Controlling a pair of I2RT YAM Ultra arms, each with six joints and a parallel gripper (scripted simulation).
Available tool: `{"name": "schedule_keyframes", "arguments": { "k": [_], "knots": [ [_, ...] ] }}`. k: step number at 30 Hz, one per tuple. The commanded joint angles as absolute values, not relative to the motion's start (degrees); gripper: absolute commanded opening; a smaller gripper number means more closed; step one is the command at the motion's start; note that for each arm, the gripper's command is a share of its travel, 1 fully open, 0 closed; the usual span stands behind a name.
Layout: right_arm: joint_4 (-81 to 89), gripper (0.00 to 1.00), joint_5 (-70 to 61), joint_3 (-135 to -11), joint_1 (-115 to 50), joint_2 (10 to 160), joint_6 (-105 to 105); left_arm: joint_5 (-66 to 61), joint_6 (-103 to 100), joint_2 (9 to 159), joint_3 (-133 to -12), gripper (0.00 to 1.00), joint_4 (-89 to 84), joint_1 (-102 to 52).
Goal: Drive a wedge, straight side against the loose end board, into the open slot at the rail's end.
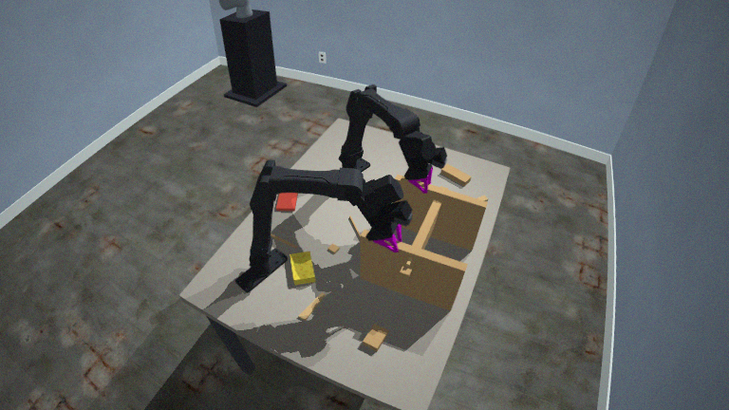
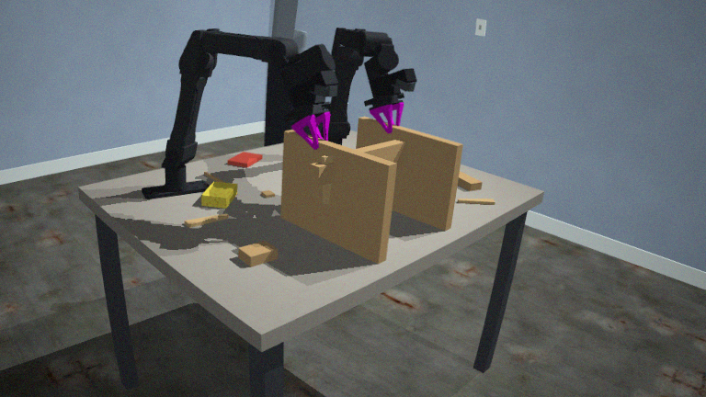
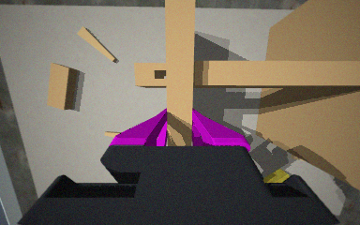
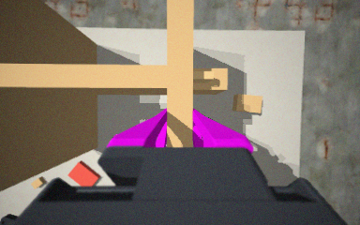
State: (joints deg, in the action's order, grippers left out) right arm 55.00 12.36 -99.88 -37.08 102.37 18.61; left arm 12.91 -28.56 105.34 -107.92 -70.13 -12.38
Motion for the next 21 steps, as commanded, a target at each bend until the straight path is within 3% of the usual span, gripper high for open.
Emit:
{"name": "schedule_keyframes", "arguments": {
  "k": [1, 21],
  "knots": [
    [54.1, 0.00, 12.9, -99.9, -36.7, 100.7, 18.9, 13.7, -28.1, 103.1, -107.9, 0.00, -69.0, -12.7],
    [50.9, 0.00, 2.6, -101.6, -41.3, 102.1, 19.3, 13.7, -28.1, 103.1, -107.9, 0.00, -69.0, -12.7]
  ]
}}
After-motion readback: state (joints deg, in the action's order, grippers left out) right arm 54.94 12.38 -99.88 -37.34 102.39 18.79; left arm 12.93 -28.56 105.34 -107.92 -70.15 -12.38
